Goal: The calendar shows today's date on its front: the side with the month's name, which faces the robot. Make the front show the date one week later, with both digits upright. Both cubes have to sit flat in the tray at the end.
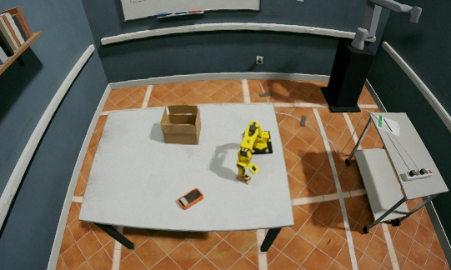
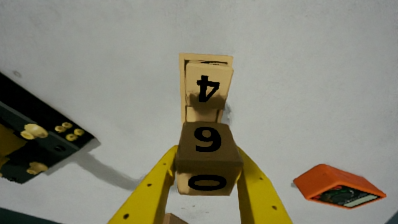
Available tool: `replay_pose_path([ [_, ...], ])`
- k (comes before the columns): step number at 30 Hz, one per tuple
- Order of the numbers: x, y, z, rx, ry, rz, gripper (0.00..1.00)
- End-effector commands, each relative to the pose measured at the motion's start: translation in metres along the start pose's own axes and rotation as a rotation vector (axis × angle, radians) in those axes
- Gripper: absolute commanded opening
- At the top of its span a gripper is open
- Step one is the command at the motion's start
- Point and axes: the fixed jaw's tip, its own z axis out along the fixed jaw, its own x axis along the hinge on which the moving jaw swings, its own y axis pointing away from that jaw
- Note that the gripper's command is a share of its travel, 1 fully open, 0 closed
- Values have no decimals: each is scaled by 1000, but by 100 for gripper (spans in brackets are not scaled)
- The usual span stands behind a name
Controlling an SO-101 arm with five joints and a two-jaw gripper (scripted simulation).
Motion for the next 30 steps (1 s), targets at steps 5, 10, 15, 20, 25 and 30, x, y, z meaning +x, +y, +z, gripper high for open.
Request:
replay_pose_path([
  [5, -2, 2, -2, 9, -3, -1, 0],
  [10, -2, 2, 0, 9, -3, -1, 0],
  [15, -2, 2, 3, 9, -3, -1, 0],
  [20, -2, 2, 3, 9, -3, -1, 0],
  [25, -2, 2, 5, 9, -3, -1, 0],
  [30, -2, 1, 8, 9, -3, -2, 0],
])
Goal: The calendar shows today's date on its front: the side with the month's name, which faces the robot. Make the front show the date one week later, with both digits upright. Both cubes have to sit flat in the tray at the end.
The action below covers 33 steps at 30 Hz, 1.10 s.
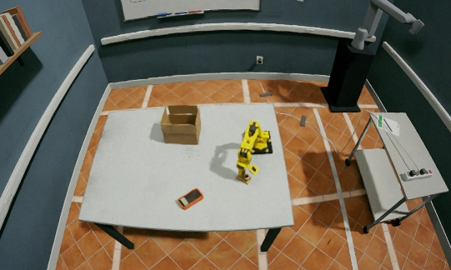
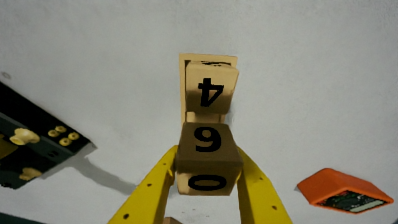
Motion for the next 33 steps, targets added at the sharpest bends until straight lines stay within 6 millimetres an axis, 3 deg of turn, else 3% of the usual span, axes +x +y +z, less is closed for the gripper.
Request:
replay_pose_path([
  [1, -3, 0, 1, 9, -3, -1, 0],
  [33, -2, 1, 12, 9, -3, -2, 0],
])
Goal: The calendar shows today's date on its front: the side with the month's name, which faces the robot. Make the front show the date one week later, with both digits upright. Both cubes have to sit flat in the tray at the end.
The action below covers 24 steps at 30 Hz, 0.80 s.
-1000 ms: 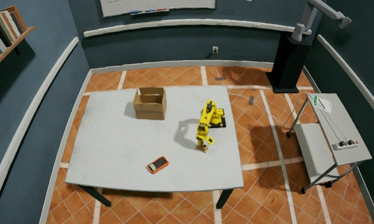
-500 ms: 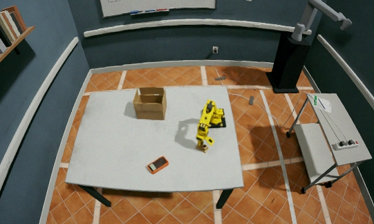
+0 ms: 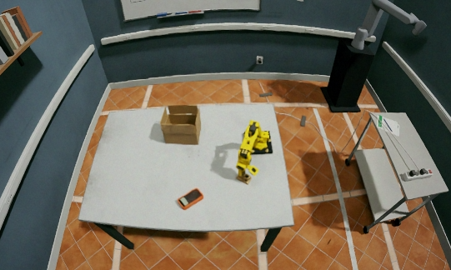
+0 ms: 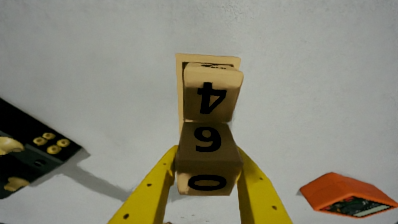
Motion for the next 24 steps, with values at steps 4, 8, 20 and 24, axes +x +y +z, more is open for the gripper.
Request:
replay_pose_path([
  [4, -2, 2, 5, -2, -1, -2, 0],
  [8, -2, 2, 5, -2, -1, -2, 0],
  [20, -2, 2, 11, -2, -1, -2, 0],
  [24, -2, 2, 11, -2, -1, -2, 0],
])
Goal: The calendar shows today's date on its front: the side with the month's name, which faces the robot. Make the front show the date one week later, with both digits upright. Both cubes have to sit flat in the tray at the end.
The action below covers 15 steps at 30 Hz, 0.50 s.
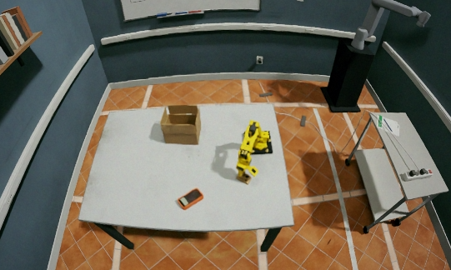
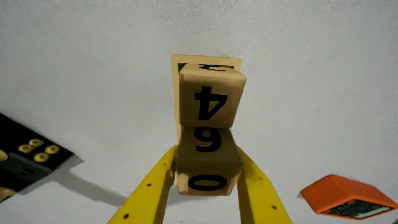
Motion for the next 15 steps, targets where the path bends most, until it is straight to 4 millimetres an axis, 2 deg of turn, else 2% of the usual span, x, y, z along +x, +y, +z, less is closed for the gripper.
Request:
replay_pose_path([
  [1, -2, 4, 4, -18, 2, -2, 0],
  [15, -2, 4, 10, -18, 2, -2, 0],
])
